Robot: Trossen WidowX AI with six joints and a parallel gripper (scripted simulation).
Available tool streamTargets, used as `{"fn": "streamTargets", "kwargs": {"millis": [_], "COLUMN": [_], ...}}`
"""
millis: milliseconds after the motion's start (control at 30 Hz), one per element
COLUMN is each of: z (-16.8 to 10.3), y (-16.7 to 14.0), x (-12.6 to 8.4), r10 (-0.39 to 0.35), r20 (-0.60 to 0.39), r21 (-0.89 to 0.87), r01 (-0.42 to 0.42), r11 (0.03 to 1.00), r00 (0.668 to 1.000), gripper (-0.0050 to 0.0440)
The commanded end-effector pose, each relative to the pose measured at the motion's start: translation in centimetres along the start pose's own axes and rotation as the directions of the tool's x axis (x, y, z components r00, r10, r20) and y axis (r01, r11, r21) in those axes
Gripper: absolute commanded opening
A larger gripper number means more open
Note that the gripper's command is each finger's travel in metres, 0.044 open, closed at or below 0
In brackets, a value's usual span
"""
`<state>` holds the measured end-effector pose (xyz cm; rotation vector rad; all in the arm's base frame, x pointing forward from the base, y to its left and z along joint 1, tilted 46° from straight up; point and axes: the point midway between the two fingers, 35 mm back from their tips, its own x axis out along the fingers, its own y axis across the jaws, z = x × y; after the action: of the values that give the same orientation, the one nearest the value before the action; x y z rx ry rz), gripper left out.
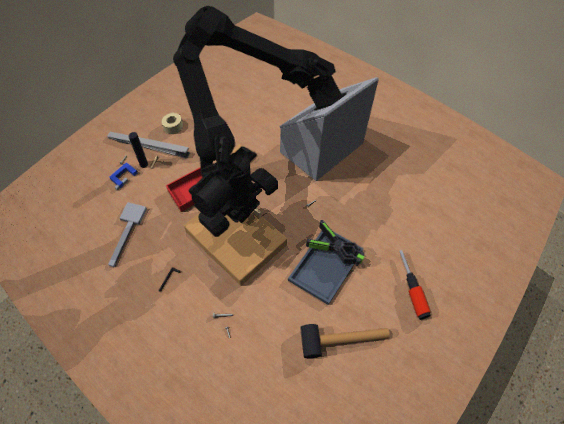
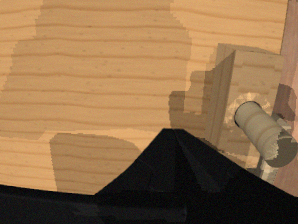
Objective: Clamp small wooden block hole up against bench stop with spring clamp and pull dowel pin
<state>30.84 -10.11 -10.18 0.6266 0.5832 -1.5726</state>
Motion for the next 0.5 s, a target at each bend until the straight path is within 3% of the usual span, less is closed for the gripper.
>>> {"fn": "streamTargets", "kwargs": {"millis": [0, 133, 467], "z": [0.0, 0.0, -0.1], "y": [0.0, 0.0, 0.2], "x": [0.0, -0.2, -3.4], "r10": [0.001, 0.0, -0.005], "r20": [0.0, 0.0, -0.002], "r21": [0.0, 0.0, -0.005], "r01": [-0.001, 0.0, 0.005], "r11": [1.0, 1.0, 1.0], "r00": [1.0, 1.0, 1.0], "gripper": [0.0, 0.0, 0.0]}}
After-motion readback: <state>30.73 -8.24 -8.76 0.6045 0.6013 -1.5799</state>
